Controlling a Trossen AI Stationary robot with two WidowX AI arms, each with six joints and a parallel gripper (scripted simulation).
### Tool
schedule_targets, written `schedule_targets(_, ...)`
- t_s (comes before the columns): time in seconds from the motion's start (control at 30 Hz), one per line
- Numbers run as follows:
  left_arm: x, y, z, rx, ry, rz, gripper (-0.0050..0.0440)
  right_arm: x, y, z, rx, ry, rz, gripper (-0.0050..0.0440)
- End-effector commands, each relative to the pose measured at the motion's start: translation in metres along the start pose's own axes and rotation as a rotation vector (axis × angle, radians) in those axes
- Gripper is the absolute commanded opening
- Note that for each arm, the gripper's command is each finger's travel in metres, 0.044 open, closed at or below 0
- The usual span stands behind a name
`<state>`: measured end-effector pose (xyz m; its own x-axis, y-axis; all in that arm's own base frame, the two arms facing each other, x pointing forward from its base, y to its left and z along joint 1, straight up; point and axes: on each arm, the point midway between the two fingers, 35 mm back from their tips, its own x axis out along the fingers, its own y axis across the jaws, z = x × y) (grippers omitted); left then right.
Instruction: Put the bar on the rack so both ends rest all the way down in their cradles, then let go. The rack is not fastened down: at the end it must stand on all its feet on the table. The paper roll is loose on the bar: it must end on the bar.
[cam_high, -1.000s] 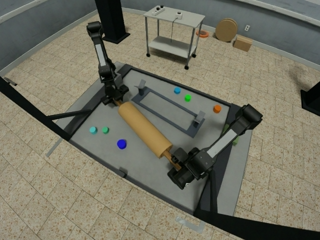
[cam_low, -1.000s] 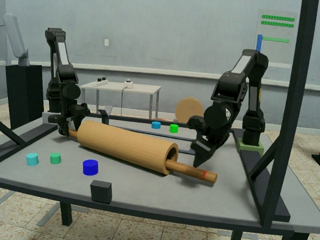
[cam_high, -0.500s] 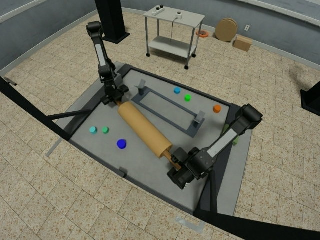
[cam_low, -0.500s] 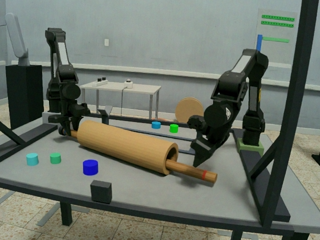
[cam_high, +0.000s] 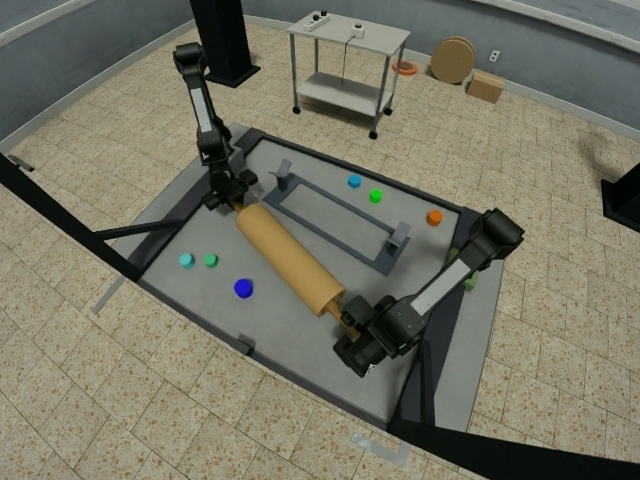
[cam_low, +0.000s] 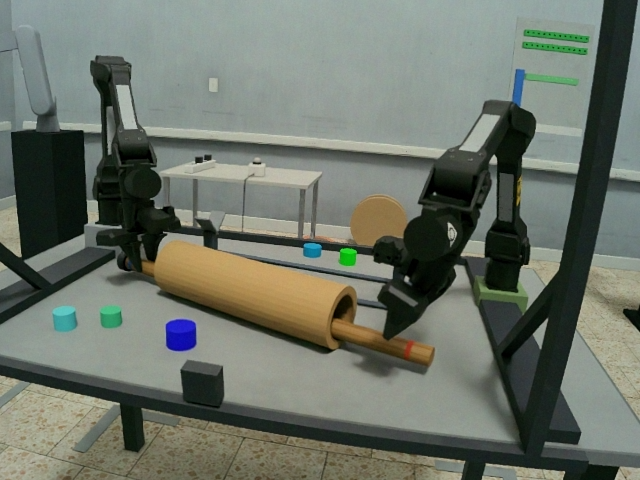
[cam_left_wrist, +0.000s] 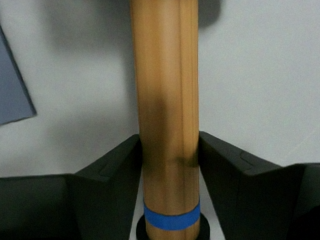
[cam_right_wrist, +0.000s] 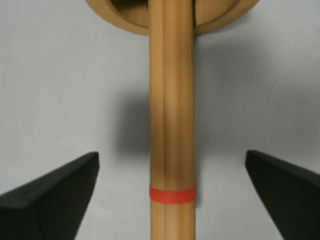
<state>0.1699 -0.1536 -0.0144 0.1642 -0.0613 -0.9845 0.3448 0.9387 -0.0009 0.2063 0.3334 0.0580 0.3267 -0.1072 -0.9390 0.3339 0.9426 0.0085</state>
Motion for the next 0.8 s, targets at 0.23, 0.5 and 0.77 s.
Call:
schedule_targets(0.23,0.0,0.001,0.0,0.0,-0.004,0.0,0.005,0.026,0.0,0.001,-0.003,0.003,0.002,0.04)
schedule_targets(0.5,0.0,0.001,0.0,0.0,-0.004,0.0,0.005,0.035,0.0,0.001,-0.004,0.003,0.002,0.04)
schedule_targets(0.77,0.0,0.001,0.0,0.0,-0.004,0.0,0.005,0.035,0.001,0.001,-0.003,0.004,0.005,0.005)
